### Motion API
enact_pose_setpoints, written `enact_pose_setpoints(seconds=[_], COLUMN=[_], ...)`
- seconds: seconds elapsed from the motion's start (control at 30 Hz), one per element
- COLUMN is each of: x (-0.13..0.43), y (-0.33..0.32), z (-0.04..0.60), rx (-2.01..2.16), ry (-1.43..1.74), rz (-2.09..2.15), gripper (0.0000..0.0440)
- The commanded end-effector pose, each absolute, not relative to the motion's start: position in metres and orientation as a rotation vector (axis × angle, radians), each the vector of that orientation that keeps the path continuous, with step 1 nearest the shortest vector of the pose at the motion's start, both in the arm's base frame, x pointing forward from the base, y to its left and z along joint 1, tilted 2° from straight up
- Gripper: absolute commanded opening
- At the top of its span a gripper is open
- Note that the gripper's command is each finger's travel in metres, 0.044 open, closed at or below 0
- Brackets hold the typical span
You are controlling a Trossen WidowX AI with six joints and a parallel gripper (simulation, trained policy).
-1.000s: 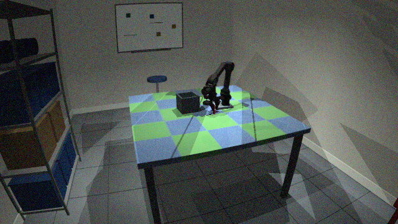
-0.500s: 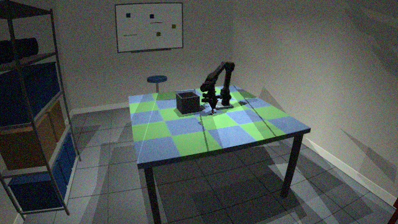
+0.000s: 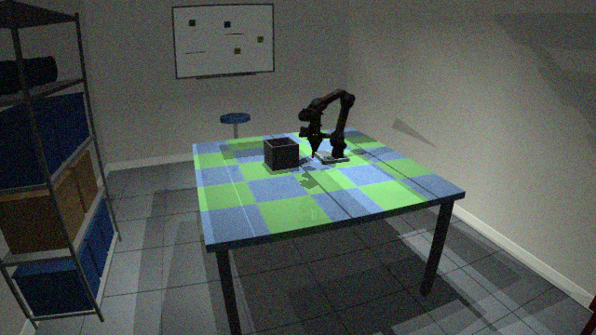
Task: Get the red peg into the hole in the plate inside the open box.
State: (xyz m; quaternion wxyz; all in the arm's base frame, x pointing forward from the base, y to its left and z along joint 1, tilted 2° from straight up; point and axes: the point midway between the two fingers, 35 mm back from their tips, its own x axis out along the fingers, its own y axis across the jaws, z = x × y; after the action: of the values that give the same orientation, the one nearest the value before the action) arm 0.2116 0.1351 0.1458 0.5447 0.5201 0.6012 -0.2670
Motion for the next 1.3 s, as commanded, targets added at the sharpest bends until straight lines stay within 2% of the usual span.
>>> enact_pose_setpoints(seconds=[0.0, 0.5, 1.27], x=[0.218, 0.245, 0.279], y=[0.126, 0.068, -0.007], z=[0.167, 0.217, 0.201], rx=[1.244, 1.225, 1.196], ry=[1.367, 1.160, 1.155], rz=[-0.591, -0.624, -0.818], gripper=[0.0000, 0.0000, 0.0000])
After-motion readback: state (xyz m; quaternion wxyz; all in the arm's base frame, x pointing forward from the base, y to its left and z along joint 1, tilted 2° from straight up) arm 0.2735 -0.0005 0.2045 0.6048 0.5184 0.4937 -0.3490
